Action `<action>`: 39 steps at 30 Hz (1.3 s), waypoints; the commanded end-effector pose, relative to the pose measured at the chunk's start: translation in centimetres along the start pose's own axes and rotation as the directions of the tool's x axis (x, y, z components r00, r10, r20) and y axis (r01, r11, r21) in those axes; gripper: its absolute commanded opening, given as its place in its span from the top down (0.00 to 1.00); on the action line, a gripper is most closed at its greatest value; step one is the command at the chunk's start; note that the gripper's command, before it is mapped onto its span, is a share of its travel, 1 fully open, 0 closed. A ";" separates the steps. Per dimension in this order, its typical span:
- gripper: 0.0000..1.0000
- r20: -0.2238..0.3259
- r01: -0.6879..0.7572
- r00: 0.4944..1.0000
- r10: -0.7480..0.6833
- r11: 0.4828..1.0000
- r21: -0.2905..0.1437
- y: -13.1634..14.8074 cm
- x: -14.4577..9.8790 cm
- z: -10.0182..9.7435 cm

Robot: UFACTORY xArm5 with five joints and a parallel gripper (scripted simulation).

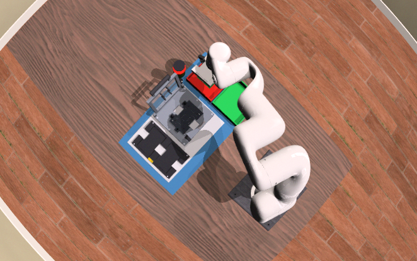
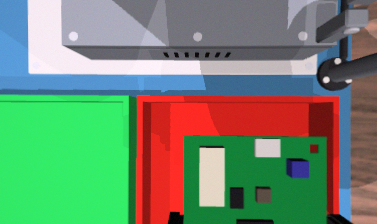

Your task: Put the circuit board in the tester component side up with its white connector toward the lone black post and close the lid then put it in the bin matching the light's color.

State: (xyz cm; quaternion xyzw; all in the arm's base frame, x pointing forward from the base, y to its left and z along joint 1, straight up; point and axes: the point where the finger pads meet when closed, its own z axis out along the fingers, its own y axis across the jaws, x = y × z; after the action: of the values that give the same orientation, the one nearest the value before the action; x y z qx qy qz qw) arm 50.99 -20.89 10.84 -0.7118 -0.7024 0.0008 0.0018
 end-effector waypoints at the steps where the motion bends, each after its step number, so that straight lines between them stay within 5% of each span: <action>1: 0.21 0.002 0.000 1.000 0.000 1.000 -0.005 0.1 -0.1 0.5; 27: 0.21 0.002 0.000 1.000 0.000 1.000 -0.005 0.2 -0.1 7.3; 39: 0.21 0.002 0.000 1.000 0.000 1.000 -0.005 0.2 -0.1 8.5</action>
State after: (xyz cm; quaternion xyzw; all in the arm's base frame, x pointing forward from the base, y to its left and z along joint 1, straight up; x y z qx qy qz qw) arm 51.02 -20.90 2.51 -0.7118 -0.7024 0.0006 0.0014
